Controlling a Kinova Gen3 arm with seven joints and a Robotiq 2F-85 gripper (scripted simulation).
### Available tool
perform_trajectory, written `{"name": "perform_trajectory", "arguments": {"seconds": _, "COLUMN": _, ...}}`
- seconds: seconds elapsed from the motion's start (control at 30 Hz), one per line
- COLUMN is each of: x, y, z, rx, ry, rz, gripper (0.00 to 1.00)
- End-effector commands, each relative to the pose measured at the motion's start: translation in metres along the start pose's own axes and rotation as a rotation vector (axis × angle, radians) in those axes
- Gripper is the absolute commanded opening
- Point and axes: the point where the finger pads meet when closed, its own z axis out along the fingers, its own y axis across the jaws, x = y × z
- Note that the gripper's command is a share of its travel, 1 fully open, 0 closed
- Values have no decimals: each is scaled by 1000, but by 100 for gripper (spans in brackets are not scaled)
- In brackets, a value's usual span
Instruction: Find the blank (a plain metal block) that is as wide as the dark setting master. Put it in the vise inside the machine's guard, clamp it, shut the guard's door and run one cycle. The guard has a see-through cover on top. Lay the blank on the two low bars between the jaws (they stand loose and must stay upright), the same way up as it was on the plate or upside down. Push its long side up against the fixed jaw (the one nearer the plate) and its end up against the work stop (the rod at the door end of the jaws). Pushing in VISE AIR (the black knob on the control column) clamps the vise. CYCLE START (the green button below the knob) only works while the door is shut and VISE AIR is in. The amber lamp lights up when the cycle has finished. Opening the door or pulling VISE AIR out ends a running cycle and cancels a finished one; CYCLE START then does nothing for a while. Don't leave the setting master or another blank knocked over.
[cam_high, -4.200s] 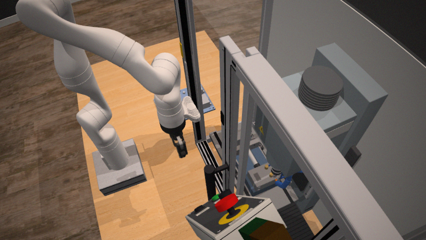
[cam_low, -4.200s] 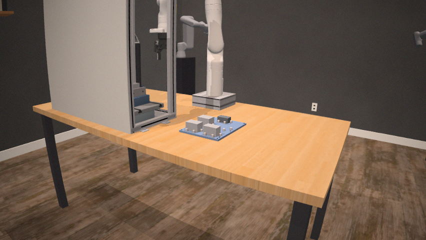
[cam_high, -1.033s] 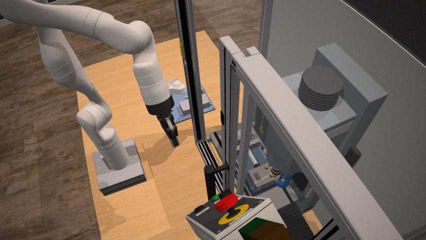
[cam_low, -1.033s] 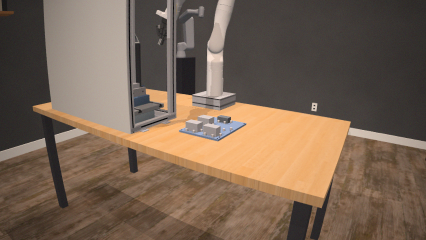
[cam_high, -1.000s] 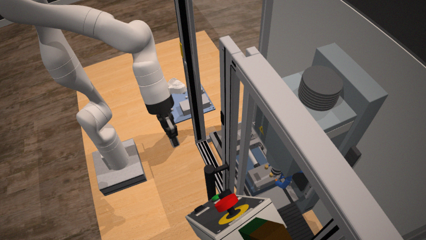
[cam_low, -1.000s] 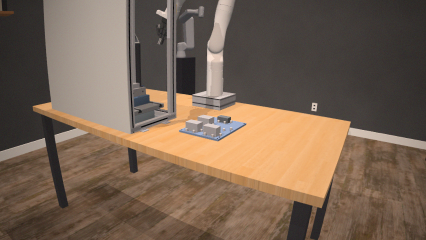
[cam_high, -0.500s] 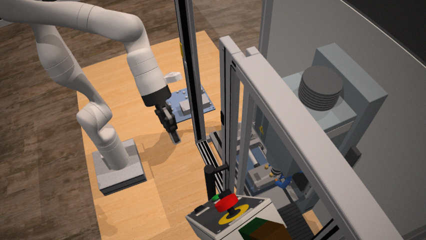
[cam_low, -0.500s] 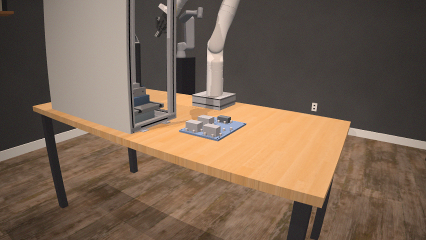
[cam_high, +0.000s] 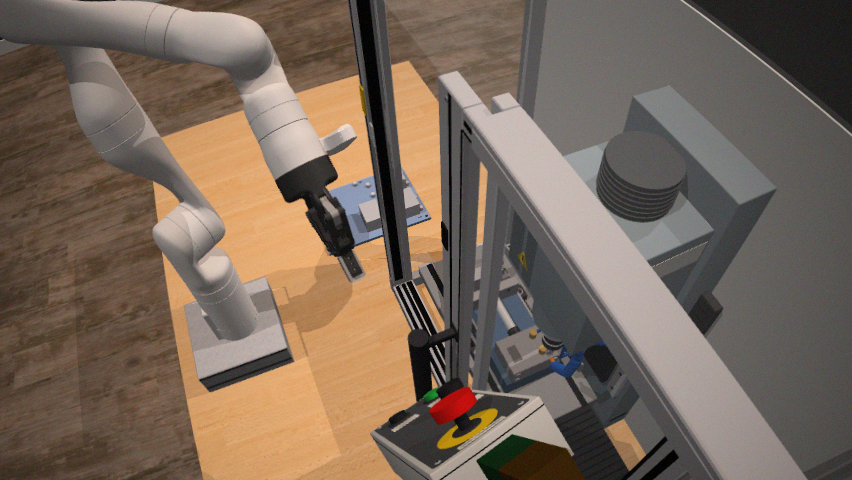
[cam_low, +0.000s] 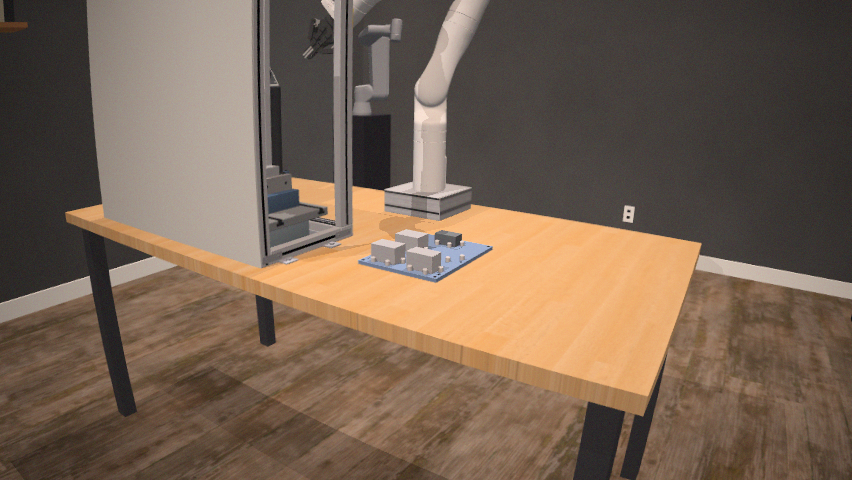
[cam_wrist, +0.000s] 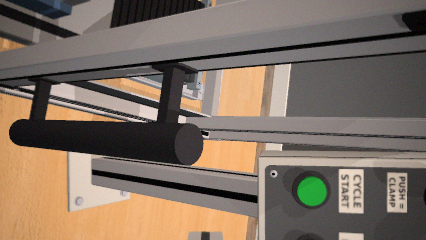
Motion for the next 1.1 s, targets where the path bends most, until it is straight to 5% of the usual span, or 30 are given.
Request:
{"name": "perform_trajectory", "arguments": {"seconds": 0.0, "x": 0, "y": 2, "z": -1, "rx": -11, "ry": 3, "rz": 5, "gripper": 10}}
{"name": "perform_trajectory", "arguments": {"seconds": 0.07, "x": 0, "y": 10, "z": -3, "rx": -39, "ry": 5, "rz": -3, "gripper": 10}}
{"name": "perform_trajectory", "arguments": {"seconds": 0.2, "x": -1, "y": 49, "z": -13, "rx": -186, "ry": 22, "rz": -21, "gripper": 10}}
{"name": "perform_trajectory", "arguments": {"seconds": 0.6, "x": -1, "y": 49, "z": -13, "rx": -186, "ry": 22, "rz": -21, "gripper": 10}}
{"name": "perform_trajectory", "arguments": {"seconds": 0.77, "x": -2, "y": 96, "z": -26, "rx": -186, "ry": 22, "rz": -21, "gripper": 10}}
{"name": "perform_trajectory", "arguments": {"seconds": 1.07, "x": -2, "y": 96, "z": -26, "rx": -186, "ry": 22, "rz": -21, "gripper": 10}}
